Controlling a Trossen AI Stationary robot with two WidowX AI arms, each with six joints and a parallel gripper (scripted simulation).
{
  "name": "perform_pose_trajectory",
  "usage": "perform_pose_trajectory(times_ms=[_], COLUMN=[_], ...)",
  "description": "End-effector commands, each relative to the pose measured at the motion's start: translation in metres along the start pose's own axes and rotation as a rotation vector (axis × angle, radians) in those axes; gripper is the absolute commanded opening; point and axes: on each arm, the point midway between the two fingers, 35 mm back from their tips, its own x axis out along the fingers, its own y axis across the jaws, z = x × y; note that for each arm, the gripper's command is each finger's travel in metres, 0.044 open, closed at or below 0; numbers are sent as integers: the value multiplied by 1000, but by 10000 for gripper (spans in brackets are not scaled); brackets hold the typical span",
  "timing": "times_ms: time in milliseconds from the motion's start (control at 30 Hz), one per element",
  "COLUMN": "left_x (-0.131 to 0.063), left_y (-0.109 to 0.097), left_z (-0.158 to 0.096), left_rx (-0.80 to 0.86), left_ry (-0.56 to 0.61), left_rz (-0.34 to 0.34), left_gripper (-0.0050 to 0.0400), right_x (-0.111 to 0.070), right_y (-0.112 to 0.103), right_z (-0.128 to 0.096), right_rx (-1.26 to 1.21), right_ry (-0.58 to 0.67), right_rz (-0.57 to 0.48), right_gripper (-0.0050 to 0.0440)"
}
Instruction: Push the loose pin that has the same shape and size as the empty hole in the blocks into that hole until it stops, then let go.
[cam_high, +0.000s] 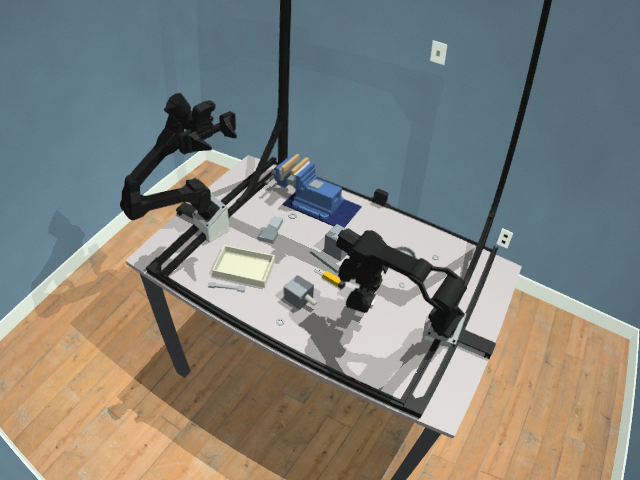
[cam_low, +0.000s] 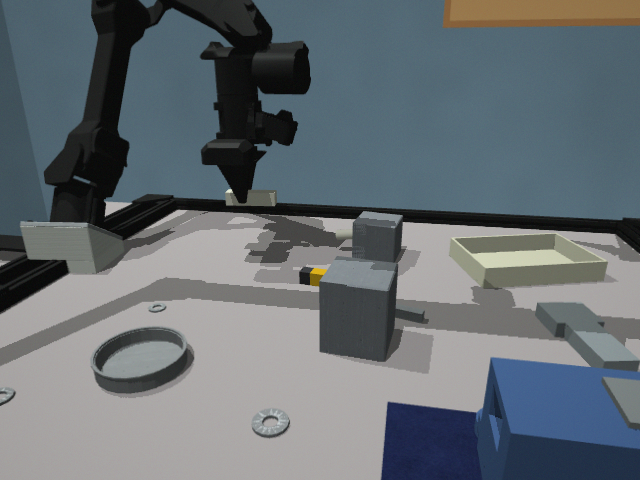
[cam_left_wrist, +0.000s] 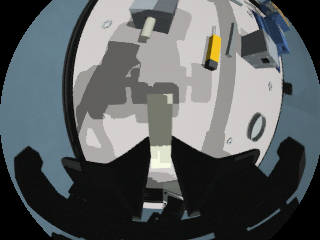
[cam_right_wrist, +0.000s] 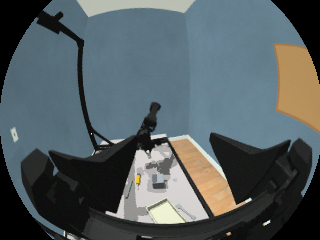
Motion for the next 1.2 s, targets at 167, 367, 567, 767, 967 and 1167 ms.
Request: perform_pose_trajectory(times_ms=[167,367,567,767,967,1167], left_x=[-3,1,1,-1,-4,-6], left_y=[0,0,-4,-17,-35,-52], left_z=[0,0,2,5,8,10], left_rx=[93,217,216,211,203,195], left_ry=[0,-1,-2,-3,-5,-8], left_rz=[-2,-1,-2,-3,-3,-3], left_gripper=[0,0,0,0,0,0], right_x=[0,0,0,0,0,0], right_y=[0,0,0,0,0,0], right_z=[0,0,0,0,0,0], right_rx=[-2,-2,-2,-2,-2,-2], right_ry=[1,1,1,1,1,1], right_rz=[-2,-2,-2,-2,-2,-2], right_gripper=[400,400,400,400,400,400])
